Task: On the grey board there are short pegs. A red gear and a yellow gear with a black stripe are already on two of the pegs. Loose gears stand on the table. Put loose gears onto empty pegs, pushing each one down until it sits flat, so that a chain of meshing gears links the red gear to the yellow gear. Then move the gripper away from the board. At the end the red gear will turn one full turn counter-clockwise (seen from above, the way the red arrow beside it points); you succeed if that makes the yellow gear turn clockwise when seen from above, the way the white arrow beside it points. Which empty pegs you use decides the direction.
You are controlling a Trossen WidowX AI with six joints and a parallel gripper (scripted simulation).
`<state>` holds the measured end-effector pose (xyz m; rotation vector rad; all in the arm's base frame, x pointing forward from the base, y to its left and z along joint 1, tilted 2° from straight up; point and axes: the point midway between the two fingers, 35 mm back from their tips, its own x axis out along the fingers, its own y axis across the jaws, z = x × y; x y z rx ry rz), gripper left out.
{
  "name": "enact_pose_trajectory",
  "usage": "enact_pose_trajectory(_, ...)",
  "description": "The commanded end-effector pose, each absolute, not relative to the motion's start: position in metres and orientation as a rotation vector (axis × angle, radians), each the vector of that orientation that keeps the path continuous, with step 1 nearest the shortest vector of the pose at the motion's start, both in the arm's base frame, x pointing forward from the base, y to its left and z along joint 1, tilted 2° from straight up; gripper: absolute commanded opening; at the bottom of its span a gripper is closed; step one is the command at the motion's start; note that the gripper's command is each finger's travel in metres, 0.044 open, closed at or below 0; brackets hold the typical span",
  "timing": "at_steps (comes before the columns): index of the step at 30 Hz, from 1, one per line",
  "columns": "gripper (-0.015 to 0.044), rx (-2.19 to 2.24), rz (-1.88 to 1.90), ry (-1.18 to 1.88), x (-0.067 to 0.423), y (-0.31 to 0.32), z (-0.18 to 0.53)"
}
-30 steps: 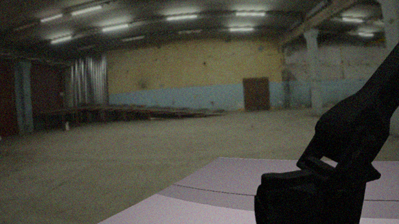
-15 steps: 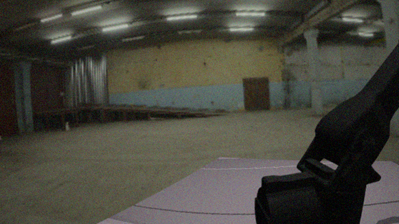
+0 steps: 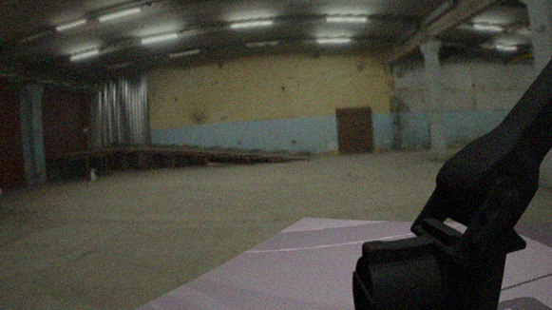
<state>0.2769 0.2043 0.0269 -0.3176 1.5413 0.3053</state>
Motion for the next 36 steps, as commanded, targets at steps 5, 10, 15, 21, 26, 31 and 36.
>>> enact_pose_trajectory(5, 0.0, -0.271, 0.295, 1.527, 0.281, 0.207, 0.045)
enact_pose_trajectory(10, 0.0, -0.276, 0.296, 1.528, 0.282, 0.208, 0.056)
enact_pose_trajectory(15, 0.0, -0.282, 0.298, 1.529, 0.283, 0.208, 0.068)
enact_pose_trajectory(21, 0.0, -0.288, 0.3, 1.531, 0.283, 0.209, 0.081)
enact_pose_trajectory(26, 0.0, -0.293, 0.302, 1.532, 0.283, 0.209, 0.093)
enact_pose_trajectory(31, 0.0, -0.299, 0.304, 1.533, 0.282, 0.209, 0.104)
enact_pose_trajectory(36, 0.0, -0.304, 0.304, 1.535, 0.281, 0.208, 0.116)
